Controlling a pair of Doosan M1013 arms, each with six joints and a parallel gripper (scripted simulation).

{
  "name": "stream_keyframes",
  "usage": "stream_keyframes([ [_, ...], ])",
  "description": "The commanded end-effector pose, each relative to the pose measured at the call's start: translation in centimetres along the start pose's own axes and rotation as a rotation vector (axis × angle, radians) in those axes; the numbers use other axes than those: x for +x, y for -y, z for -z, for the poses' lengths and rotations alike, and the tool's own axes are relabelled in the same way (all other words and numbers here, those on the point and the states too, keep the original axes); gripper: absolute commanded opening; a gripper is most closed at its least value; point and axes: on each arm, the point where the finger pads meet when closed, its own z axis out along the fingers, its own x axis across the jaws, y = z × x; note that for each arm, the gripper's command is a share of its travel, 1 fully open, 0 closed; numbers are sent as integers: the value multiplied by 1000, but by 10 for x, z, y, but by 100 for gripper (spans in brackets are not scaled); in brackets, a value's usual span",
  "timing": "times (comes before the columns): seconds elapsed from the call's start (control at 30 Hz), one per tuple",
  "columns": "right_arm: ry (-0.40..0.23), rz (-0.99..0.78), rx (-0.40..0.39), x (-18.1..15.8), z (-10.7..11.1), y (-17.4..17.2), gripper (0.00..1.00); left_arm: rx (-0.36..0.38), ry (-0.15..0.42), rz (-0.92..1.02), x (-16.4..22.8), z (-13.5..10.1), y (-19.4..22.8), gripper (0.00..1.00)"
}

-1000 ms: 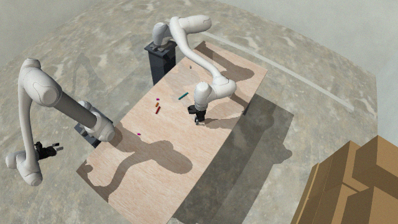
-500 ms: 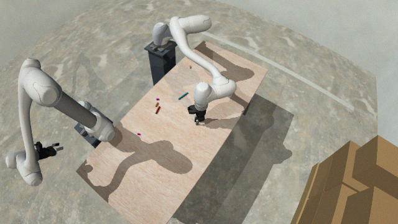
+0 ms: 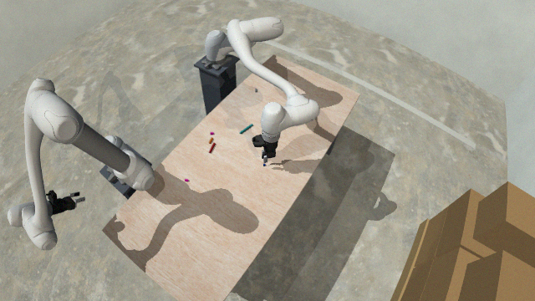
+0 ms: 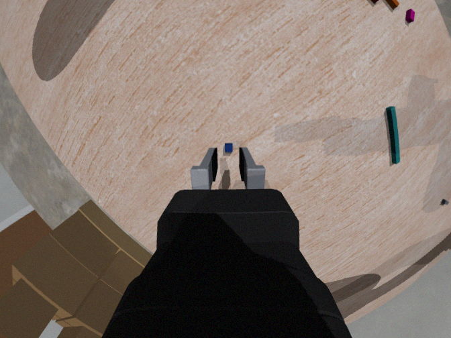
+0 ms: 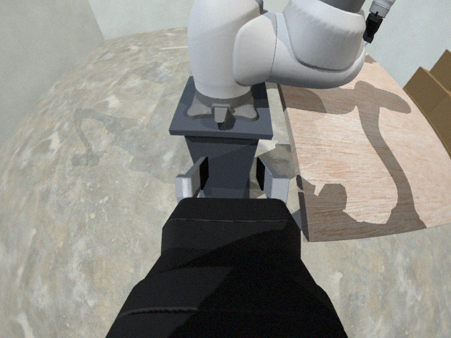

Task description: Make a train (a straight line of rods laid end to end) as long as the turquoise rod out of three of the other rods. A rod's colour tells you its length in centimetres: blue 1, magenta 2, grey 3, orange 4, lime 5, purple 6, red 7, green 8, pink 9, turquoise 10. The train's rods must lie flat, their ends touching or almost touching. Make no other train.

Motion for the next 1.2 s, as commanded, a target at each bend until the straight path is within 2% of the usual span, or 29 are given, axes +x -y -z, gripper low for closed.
stream_keyframes([
  [0.0,0,0,-1,0,0,0,100,-1,2,0,0,7,0,54],
  [0.2,0,0,-1,0,0,0,100,-1,2,0,0,32,0,54],
  [0.43,0,0,-1,0,0,0,100,-1,2,0,0,39,0,54],
  [0.47,0,0,-1,0,0,0,100,-1,2,0,0,39,0,100],
  [1.17,0,0,-1,0,0,0,100,-1,2,0,0,39,0,100],
])
